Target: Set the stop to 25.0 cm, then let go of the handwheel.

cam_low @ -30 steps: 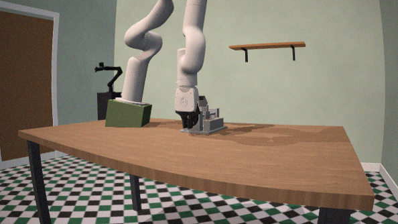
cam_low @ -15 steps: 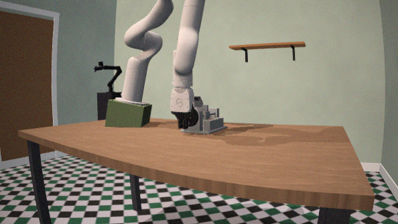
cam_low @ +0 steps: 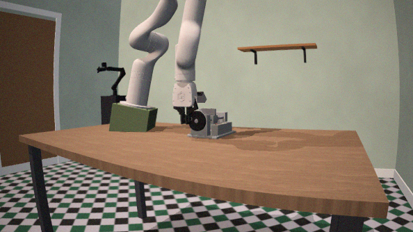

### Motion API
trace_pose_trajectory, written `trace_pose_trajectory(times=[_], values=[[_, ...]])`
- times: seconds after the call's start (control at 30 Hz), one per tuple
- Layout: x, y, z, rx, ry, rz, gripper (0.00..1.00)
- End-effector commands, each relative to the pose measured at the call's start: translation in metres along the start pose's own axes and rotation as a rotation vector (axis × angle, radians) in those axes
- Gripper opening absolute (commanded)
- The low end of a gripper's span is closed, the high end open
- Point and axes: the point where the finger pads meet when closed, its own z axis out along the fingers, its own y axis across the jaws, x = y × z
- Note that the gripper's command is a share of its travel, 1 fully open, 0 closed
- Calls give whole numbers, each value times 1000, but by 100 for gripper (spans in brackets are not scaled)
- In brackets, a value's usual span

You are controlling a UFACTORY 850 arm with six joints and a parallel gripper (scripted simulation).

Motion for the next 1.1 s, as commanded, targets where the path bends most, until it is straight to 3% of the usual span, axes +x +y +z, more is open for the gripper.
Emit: trace_pose_trajectory(times=[0.0,1.07], values=[[0,2,-6,0,3,0,6],[0,34,-22,0,3,0,6]])
